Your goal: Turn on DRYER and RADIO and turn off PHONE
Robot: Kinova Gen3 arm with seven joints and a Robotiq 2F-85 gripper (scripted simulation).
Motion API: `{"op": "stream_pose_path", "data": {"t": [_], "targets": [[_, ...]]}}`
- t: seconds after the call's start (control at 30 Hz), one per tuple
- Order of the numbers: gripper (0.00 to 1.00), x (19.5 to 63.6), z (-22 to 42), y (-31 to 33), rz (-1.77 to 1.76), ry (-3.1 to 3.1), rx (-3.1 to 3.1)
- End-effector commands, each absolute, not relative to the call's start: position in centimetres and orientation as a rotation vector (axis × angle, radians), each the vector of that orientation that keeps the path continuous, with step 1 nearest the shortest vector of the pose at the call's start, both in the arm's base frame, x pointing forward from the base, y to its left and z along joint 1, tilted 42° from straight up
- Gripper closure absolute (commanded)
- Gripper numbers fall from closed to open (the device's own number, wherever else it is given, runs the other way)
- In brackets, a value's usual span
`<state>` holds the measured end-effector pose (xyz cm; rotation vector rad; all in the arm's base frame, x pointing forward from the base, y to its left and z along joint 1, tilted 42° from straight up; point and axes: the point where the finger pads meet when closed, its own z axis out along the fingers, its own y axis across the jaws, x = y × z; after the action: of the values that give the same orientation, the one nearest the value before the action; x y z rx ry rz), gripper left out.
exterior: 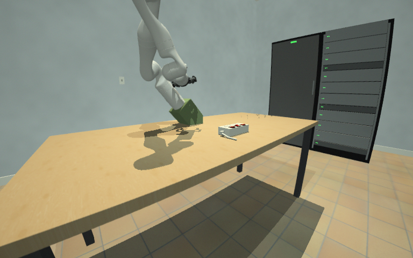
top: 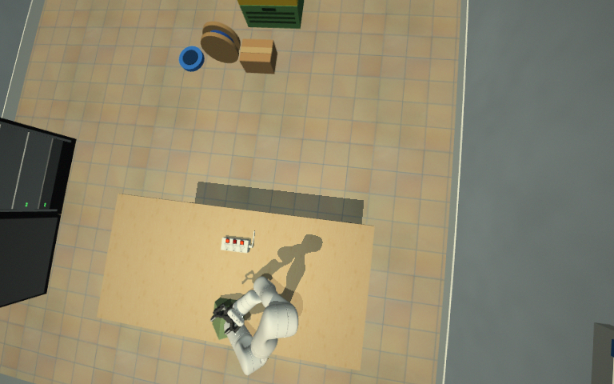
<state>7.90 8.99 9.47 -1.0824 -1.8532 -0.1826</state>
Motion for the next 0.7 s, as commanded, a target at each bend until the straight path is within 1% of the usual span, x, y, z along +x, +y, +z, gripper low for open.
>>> {"op": "stream_pose_path", "data": {"t": [0.0,0.53,0.57,0.67], "targets": [[0.0,7.9,9.49,9.02,-0.183,-1.854,-1.082],[0.0,7.9,9.49,9.02,-0.183,-1.854,-1.082],[1.0,7.9,9.49,9.02,-0.183,-1.854,-1.082],[1.0,7.9,9.49,9.02,-0.183,-1.854,-1.082]]}}
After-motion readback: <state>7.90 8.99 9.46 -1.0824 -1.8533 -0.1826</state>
